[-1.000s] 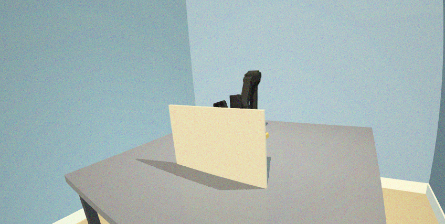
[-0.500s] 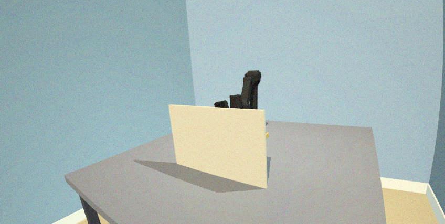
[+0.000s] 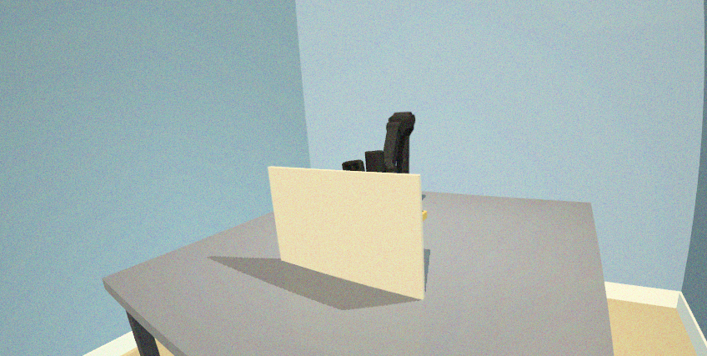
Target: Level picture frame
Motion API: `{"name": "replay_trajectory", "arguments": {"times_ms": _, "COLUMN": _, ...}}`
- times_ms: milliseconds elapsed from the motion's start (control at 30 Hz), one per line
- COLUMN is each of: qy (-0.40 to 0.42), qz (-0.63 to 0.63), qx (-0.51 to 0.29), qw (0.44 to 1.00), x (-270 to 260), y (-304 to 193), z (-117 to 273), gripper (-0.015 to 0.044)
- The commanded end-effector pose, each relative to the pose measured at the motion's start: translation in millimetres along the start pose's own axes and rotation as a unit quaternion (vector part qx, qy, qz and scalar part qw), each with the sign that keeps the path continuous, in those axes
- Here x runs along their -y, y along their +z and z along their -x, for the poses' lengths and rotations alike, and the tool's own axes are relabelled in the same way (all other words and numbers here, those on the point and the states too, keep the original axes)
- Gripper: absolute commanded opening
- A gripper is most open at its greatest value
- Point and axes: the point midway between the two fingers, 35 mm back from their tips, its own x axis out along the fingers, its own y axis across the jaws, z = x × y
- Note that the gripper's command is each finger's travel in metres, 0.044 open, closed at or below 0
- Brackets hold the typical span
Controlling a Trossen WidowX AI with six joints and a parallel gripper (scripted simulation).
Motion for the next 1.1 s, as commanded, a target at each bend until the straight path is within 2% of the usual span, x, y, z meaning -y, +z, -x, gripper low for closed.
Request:
{"name": "replay_trajectory", "arguments": {"times_ms": 0, "qy": 0.001, "qz": 0.014, "qx": 0.001, "qw": 1.000, "x": -0.1, "y": -0.1, "z": 0.0, "gripper": 0.0000}}
{"name": "replay_trajectory", "arguments": {"times_ms": 800, "qy": 0.000, "qz": 0.073, "qx": 0.002, "qw": 0.997, "x": 0.3, "y": -0.5, "z": -0.1, "gripper": 0.0000}}
{"name": "replay_trajectory", "arguments": {"times_ms": 1067, "qy": 0.000, "qz": 0.064, "qx": 0.001, "qw": 0.998, "x": 0.4, "y": -0.4, "z": -0.1, "gripper": 0.0210}}
